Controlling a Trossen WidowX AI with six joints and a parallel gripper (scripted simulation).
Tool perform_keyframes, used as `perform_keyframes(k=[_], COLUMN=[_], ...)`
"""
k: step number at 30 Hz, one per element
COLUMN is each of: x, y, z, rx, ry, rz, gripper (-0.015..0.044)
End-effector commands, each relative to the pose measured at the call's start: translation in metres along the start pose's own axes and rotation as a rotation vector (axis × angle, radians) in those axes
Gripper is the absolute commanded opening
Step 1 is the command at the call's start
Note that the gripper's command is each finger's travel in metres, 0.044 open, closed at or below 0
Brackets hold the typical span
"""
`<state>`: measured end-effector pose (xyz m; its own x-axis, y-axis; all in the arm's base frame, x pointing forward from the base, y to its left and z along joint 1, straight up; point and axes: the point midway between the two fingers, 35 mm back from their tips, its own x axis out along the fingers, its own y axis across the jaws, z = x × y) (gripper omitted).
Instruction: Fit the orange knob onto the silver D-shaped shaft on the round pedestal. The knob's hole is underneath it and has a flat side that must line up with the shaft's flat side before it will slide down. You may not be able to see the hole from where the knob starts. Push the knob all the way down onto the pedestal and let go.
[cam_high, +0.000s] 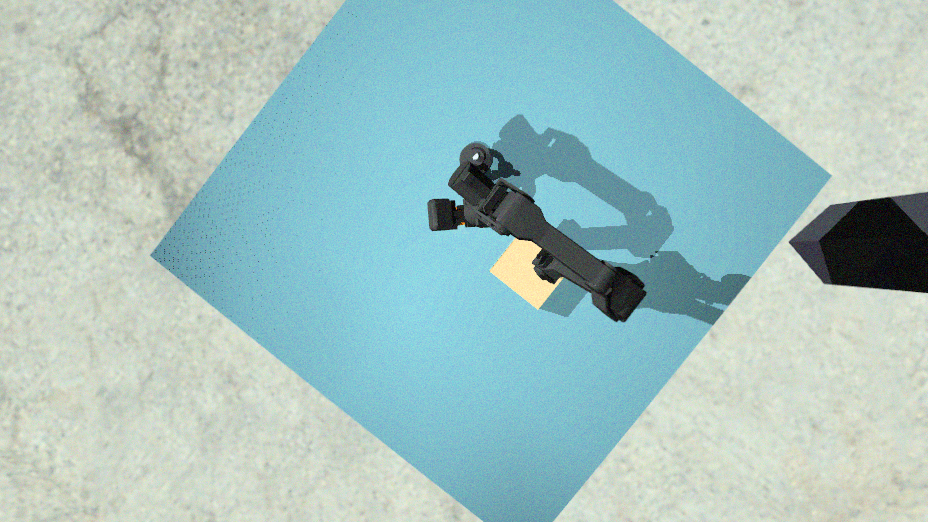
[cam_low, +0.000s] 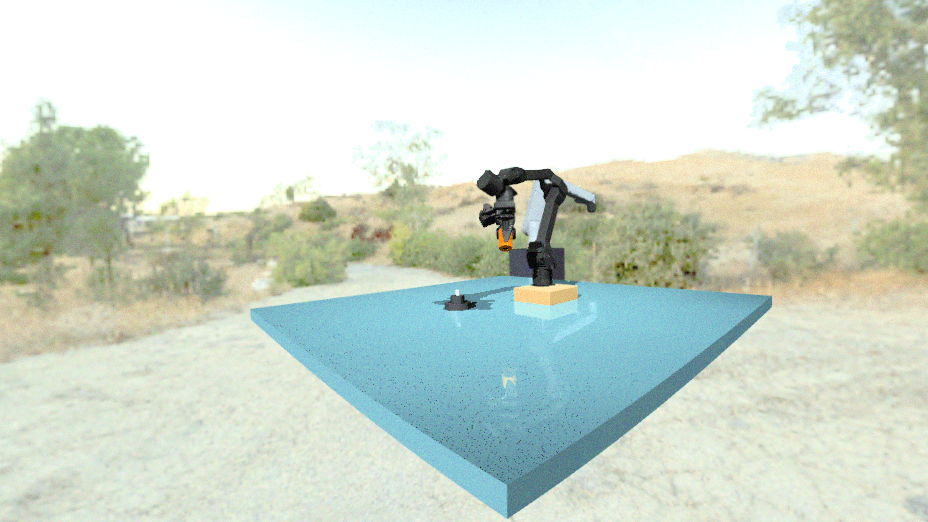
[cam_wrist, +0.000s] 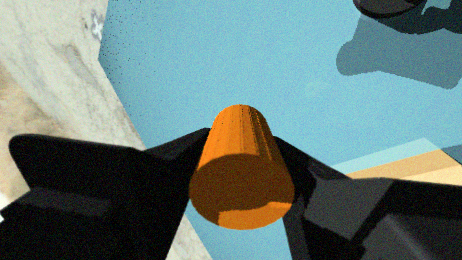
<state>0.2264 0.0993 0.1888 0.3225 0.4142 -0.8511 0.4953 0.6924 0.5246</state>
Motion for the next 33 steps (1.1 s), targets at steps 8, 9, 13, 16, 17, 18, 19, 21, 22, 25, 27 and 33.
perform_keyframes(k=[8, 9, 13, 16, 17, 18, 19, 21, 22, 25, 27, 33], x=[-0.015, -0.016, -0.020, -0.023, -0.024, -0.024, -0.024, -0.024, -0.024, -0.023, -0.023, -0.022], y=[0.025, 0.027, 0.036, 0.041, 0.042, 0.042, 0.042, 0.042, 0.042, 0.041, 0.041, 0.039], z=[-0.006, -0.007, -0.009, -0.010, -0.010, -0.010, -0.010, -0.010, -0.010, -0.010, -0.010, -0.010], rx=[0.000, 0.000, 0.000, 0.000, 0.000, 0.000, 0.000, 0.000, 0.000, 0.000, 0.000, 0.000], ry=[-0.002, -0.002, -0.002, -0.001, -0.001, -0.001, -0.001, -0.001, -0.001, -0.001, -0.001, -0.001], rz=[0.250, 0.272, 0.360, 0.415, 0.419, 0.419, 0.419, 0.419, 0.419, 0.434, 0.455, 0.515], gripper=[0.0000, 0.0000, 0.0000, 0.0000, 0.0000, 0.0000, 0.0000, 0.0000, 0.0000, 0.0000, 0.0000, 0.0000])
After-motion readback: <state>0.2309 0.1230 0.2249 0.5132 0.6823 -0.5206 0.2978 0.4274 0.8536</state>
